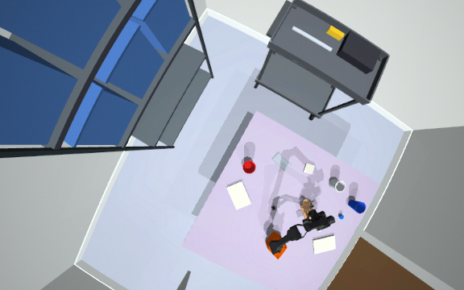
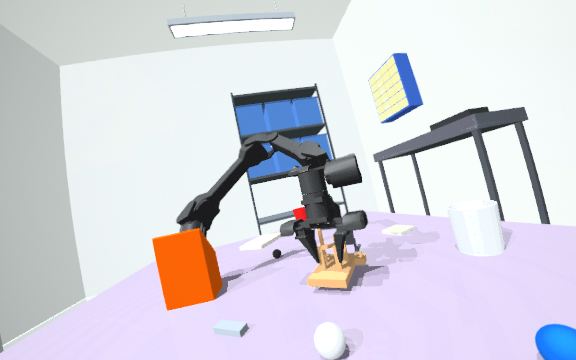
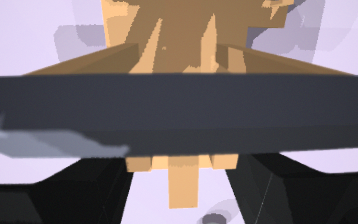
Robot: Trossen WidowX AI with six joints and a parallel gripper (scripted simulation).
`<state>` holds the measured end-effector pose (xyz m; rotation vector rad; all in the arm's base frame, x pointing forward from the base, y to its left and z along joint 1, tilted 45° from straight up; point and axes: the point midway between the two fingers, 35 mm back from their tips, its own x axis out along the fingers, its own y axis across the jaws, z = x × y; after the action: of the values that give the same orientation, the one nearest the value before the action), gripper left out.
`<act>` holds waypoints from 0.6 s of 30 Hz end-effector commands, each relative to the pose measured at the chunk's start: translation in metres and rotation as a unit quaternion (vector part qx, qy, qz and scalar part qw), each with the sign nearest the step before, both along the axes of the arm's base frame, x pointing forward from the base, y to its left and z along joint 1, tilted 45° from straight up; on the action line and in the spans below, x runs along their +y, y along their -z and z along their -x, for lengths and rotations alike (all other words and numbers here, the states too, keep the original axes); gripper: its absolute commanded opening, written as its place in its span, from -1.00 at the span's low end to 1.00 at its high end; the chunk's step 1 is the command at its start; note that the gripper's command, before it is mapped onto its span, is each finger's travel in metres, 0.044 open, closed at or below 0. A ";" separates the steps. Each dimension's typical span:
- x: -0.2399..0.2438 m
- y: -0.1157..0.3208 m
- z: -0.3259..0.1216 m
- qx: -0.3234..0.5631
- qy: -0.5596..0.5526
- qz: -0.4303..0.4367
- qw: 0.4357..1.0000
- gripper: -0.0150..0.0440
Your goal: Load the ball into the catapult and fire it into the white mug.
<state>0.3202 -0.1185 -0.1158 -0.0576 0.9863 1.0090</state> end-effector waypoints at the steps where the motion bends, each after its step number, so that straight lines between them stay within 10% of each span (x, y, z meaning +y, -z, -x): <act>1: 0.002 0.002 -0.002 -0.003 0.006 -0.001 1.000 -0.49; 14: 0.009 0.009 -0.002 0.000 0.000 -0.001 1.000 -0.49; 18: 0.009 0.009 -0.002 0.000 0.000 -0.001 1.000 -0.14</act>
<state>0.3222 -0.1093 -0.1253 -0.0547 0.9857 1.0084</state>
